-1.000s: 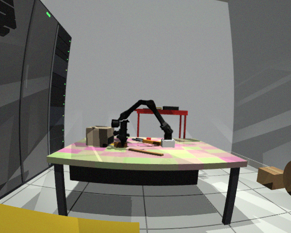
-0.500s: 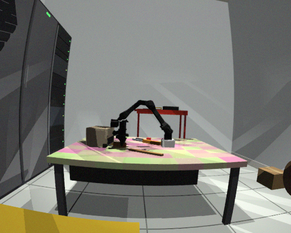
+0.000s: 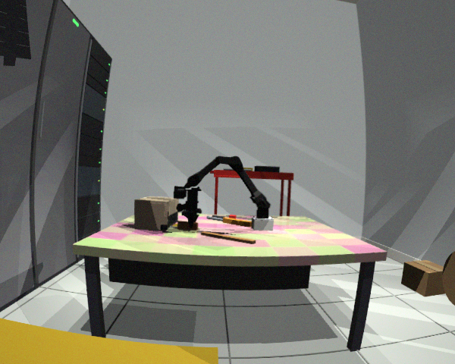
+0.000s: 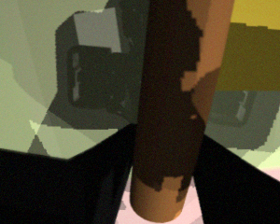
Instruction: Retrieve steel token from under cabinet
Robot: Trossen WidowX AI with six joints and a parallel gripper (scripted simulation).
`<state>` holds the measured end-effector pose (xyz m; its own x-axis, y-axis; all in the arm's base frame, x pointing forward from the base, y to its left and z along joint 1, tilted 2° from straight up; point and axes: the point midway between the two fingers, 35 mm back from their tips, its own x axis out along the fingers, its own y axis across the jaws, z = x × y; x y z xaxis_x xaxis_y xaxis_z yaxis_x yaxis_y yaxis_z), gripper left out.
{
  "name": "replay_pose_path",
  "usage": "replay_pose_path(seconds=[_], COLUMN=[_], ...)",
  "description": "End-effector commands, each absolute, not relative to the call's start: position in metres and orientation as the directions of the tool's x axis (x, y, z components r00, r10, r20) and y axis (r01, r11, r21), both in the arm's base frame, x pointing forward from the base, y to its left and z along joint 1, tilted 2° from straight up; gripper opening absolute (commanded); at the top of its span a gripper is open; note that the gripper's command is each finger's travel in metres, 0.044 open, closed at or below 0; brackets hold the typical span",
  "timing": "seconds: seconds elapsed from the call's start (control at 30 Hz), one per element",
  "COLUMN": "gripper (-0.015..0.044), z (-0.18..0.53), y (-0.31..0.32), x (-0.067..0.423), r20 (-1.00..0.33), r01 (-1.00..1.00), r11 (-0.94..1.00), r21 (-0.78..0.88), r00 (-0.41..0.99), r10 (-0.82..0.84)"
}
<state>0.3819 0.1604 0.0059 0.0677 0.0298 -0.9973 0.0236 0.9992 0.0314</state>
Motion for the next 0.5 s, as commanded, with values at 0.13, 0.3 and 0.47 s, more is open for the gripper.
replay_pose_path(seconds=[0.13, 0.3, 0.47], gripper=[0.0000, 0.0000, 0.0000], z=[0.005, 0.005, 0.004], y=[0.148, 0.144, 0.140], x=[0.383, 0.383, 0.383], r20=[-0.997, -0.997, -0.997], r01=[0.032, 0.032, 0.033], r11=[0.999, 0.999, 0.999], r21=[0.021, 0.020, 0.020], r00=[0.071, 0.071, 0.071], r10=[0.019, 0.018, 0.018])
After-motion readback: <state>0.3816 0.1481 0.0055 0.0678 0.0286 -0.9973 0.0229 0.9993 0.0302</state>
